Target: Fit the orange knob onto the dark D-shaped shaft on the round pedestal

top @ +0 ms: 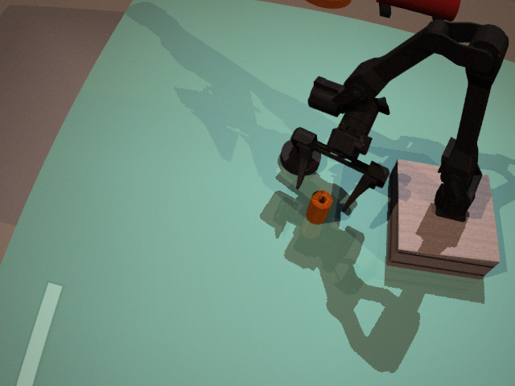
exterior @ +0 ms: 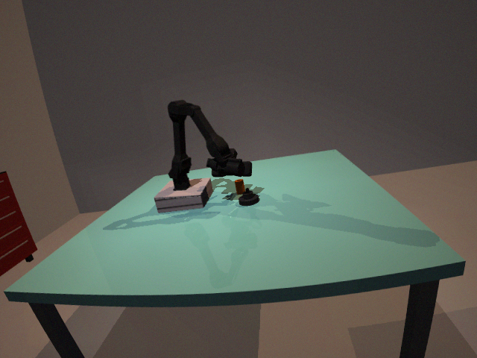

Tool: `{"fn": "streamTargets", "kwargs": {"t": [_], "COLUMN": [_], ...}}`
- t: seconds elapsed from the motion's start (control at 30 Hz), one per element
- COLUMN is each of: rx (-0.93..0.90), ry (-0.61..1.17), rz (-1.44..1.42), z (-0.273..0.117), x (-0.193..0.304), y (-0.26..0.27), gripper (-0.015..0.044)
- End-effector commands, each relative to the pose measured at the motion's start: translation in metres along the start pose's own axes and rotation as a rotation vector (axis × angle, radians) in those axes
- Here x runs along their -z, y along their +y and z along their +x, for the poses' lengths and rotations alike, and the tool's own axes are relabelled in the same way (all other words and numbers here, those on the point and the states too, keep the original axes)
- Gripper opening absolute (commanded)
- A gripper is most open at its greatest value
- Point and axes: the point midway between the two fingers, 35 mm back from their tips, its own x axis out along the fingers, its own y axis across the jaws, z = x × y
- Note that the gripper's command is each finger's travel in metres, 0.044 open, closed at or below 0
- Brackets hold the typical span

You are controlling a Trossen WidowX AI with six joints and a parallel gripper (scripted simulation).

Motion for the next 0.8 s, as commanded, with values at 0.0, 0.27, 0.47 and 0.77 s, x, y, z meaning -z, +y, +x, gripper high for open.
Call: {"fn": "streamTargets", "kwargs": {"t": [0.0, 0.27, 0.47, 0.77], "rx": [0.008, -0.125, -0.122, 0.015], "ry": [0.001, 0.300, 0.834, 1.092], "rz": [-0.013, 0.043, 0.043, -0.012], "z": [-0.014, -0.001, -0.005, -0.017], "x": [-0.028, -0.023, -0.032, -0.053], "y": [0.000, 0.008, 0.009, 0.001], "gripper": [0.0440, 0.0440, 0.0440, 0.0440]}}
